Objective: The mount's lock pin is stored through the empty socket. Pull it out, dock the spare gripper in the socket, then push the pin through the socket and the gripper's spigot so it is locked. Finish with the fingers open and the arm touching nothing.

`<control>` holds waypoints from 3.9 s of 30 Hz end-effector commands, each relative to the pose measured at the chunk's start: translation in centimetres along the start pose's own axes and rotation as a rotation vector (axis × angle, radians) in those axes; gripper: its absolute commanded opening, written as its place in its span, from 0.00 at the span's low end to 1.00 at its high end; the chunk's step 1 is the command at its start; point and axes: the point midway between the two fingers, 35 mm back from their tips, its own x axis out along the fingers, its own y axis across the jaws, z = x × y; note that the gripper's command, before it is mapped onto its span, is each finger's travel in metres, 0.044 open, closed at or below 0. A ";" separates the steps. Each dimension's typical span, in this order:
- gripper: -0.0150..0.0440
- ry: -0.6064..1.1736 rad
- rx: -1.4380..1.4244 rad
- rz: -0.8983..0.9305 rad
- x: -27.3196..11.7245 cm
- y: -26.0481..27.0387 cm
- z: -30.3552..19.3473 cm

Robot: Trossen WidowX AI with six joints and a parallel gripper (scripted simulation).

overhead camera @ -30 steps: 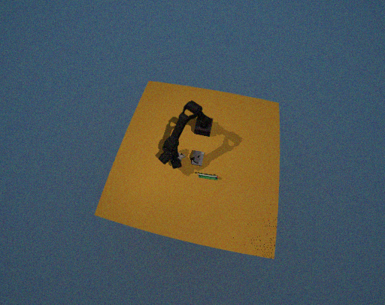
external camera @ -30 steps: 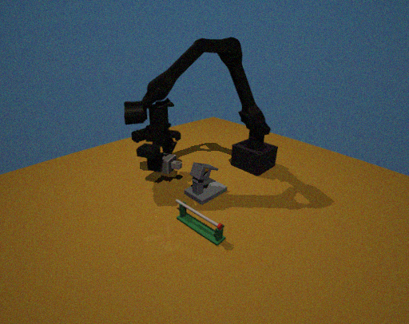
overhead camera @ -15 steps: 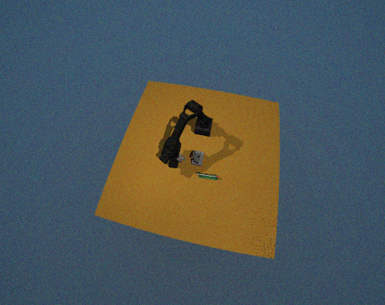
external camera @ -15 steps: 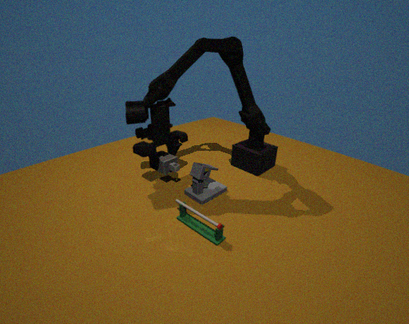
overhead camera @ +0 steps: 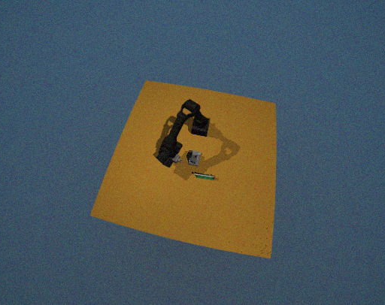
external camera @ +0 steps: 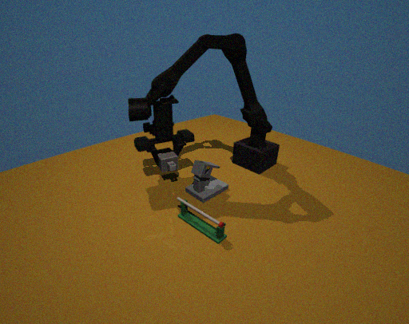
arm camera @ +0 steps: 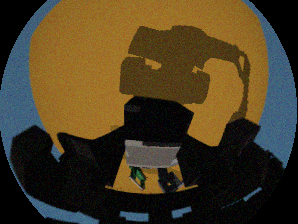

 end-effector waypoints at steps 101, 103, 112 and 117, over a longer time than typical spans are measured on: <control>0.48 -0.005 1.701 -0.004 4.1 -2.1 -0.9; 0.57 -0.005 1.701 -0.004 4.1 -2.1 -0.9; 0.97 -0.005 1.701 -0.004 4.1 -2.1 -0.9; 1.00 -0.005 1.701 -0.004 3.5 -2.1 -0.9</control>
